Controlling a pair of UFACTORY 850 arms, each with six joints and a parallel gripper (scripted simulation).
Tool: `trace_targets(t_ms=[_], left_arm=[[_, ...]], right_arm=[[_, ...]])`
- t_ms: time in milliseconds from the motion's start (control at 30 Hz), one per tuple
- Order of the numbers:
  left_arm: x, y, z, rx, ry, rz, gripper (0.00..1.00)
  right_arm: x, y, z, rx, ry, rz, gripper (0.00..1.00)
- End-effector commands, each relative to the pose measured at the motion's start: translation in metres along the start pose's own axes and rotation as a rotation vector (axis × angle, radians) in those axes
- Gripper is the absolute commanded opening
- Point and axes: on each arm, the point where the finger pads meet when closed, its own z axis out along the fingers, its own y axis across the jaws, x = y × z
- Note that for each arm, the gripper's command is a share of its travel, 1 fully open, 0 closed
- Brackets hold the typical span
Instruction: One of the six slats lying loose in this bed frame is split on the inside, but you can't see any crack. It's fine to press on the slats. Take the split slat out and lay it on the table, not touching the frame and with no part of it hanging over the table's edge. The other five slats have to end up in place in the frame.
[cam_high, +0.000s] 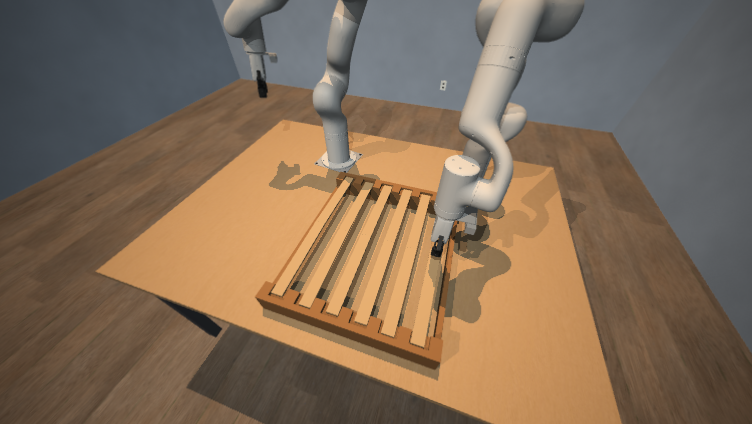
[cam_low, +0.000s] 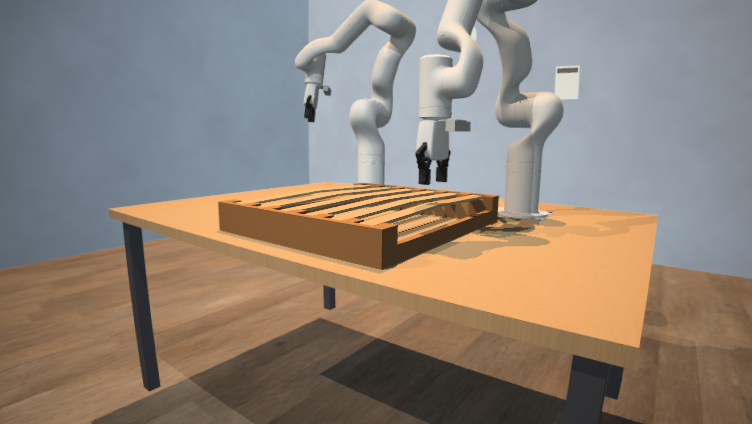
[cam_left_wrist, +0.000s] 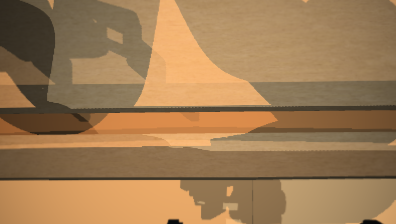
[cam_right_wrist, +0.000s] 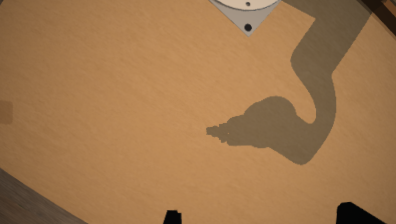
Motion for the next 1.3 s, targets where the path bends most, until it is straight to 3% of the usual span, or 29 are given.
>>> trace_targets(t_ms=[0, 67, 100, 633, 667, 1200, 1233, 1267], left_arm=[[0.000, 0.001, -0.001, -0.002, 0.000, 0.000, 1.00], [0.000, 0.001, -0.001, -0.002, 0.000, 0.000, 1.00], [-0.064, 0.028, -0.001, -0.002, 0.000, 0.122, 1.00], [-0.070, 0.031, -0.001, -0.002, 0.000, 0.122, 1.00], [-0.137, 0.050, -0.001, -0.002, 0.000, 0.243, 1.00], [-0.143, 0.052, -0.001, -0.002, 0.000, 0.243, 1.00], [-0.211, 0.063, -0.001, -0.002, 0.000, 0.364, 1.00], [-0.211, 0.063, -0.001, -0.002, 0.000, 0.364, 1.00]], right_arm=[[-0.001, 0.000, -0.001, 0.001, -0.002, 0.000, 1.00], [-0.001, 0.000, -0.001, 0.001, -0.002, 0.000, 1.00], [-0.001, 0.000, -0.001, 0.001, -0.002, 0.000, 1.00], [-0.001, 0.000, -0.001, 0.001, -0.002, 0.000, 1.00], [-0.001, 0.000, -0.001, 0.001, -0.002, 0.000, 1.00], [-0.001, 0.000, -0.001, 0.001, -0.002, 0.000, 1.00], [-0.001, 0.000, -0.001, 0.001, -0.002, 0.000, 1.00], [-0.001, 0.000, -0.001, 0.001, -0.002, 0.000, 1.00]])
